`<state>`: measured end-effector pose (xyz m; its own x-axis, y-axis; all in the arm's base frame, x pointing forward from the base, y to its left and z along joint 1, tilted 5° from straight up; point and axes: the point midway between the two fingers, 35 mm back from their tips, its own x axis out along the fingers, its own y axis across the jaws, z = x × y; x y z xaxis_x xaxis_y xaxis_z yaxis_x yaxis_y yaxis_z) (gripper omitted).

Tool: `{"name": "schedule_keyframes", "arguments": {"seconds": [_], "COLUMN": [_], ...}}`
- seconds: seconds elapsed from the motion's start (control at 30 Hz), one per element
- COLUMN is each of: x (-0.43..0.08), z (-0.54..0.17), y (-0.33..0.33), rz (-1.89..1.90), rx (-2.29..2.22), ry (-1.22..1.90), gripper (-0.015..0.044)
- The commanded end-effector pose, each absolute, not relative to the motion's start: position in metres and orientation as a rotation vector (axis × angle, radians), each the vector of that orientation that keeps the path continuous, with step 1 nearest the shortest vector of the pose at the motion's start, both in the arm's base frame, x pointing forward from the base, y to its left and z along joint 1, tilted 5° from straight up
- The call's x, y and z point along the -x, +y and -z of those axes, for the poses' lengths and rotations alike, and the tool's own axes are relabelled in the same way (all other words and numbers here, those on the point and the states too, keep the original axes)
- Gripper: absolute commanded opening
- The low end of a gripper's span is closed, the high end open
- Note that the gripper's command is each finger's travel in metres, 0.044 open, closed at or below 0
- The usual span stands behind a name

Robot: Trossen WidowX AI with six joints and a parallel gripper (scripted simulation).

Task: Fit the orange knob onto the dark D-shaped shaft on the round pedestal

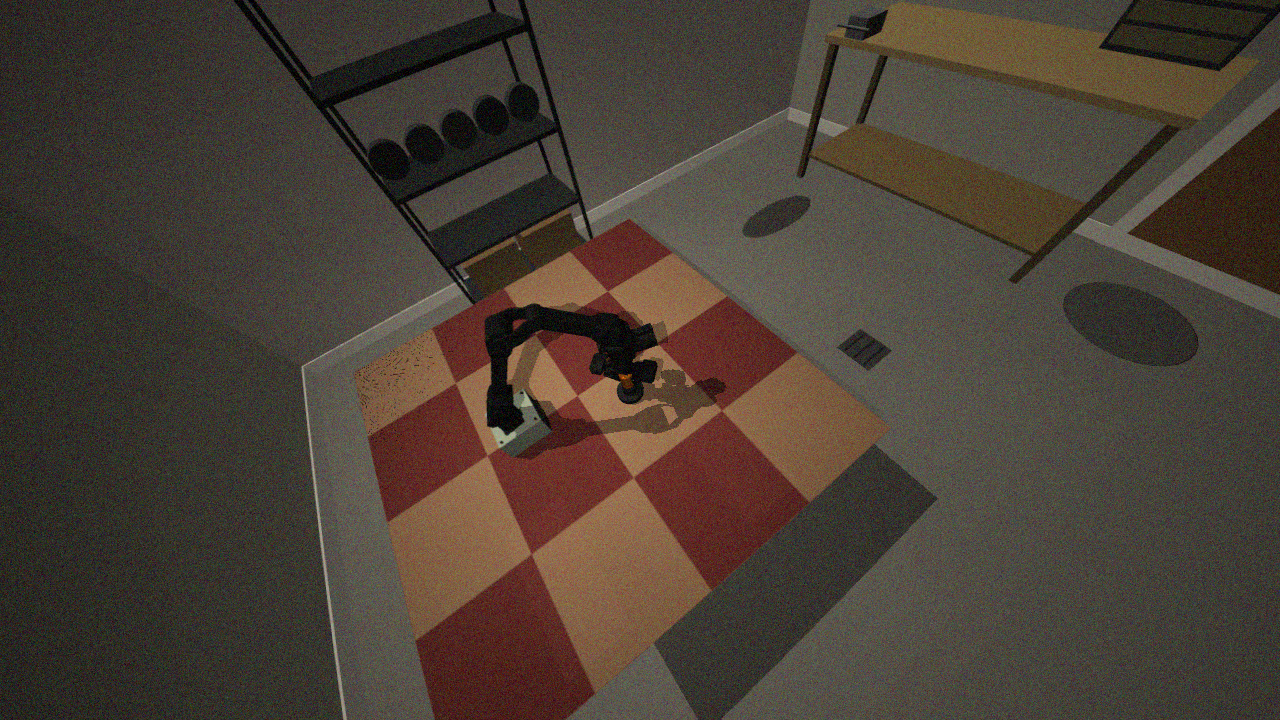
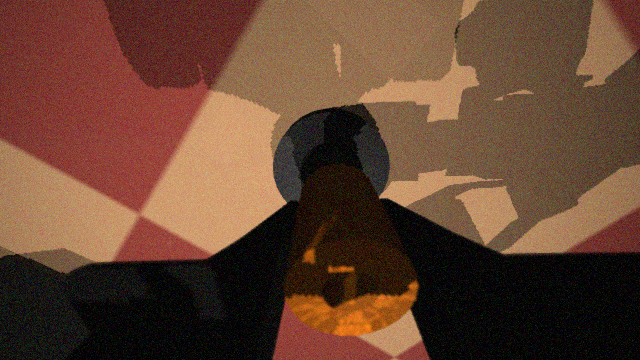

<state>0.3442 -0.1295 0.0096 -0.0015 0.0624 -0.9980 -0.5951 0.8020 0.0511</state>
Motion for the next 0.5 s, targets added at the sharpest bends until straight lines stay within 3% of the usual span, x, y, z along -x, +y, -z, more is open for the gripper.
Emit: {"name": "schedule_keyframes", "arguments": {"seconds": [0.0,0.47], "x": [-0.3435,-0.3430], "z": [-0.0091,-0.0071], "y": [-0.1295,-0.1290], "rz": [-0.546,-0.546], "rx": [0.457,0.457], "ry": [1.492,1.492], "gripper": [0.0000,0.0000]}}
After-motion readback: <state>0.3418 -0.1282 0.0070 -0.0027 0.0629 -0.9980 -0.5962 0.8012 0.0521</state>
